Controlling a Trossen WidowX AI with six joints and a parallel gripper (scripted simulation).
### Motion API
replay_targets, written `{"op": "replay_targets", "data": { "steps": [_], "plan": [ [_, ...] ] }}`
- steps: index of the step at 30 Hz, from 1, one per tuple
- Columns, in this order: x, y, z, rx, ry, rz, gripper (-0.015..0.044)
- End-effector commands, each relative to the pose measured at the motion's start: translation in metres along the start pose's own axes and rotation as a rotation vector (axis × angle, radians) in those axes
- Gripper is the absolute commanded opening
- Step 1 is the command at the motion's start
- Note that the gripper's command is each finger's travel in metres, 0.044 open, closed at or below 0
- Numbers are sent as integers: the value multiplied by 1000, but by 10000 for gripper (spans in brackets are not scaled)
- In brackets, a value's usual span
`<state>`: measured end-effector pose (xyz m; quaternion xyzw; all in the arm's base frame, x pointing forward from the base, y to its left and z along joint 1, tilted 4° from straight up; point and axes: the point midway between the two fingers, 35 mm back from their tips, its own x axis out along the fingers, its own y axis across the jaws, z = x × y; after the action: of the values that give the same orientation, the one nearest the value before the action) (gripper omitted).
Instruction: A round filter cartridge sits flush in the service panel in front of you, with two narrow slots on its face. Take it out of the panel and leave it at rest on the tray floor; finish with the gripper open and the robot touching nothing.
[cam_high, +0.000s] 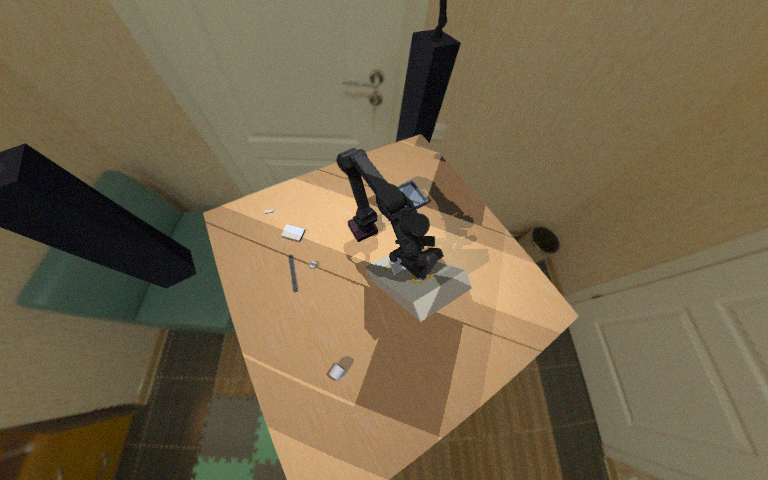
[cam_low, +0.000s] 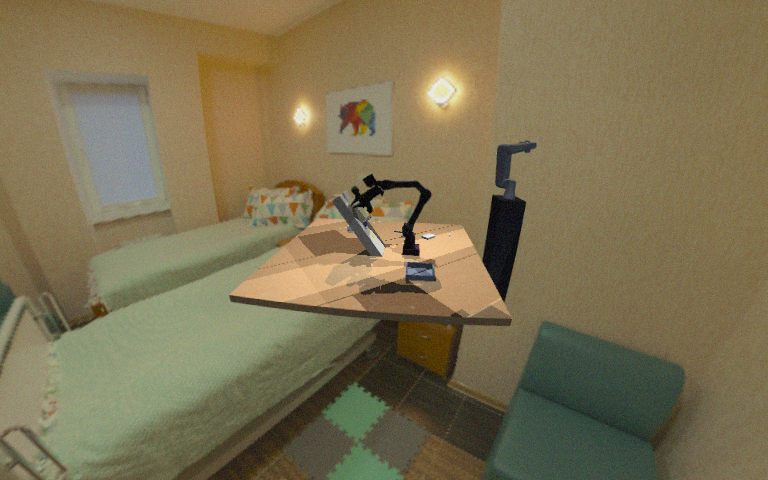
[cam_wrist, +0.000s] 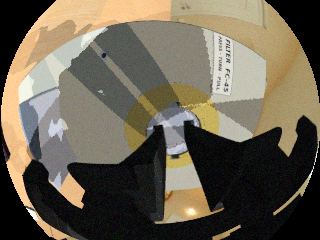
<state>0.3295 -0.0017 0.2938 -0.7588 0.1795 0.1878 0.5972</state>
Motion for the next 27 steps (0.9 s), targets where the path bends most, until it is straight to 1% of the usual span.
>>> {"op": "replay_targets", "data": {
  "steps": [1, 27],
  "plan": [
    [6, -1, 1, 50, -2, -1, 0],
    [12, -1, 1, 956, -4, 4, 0]
  ]
}}
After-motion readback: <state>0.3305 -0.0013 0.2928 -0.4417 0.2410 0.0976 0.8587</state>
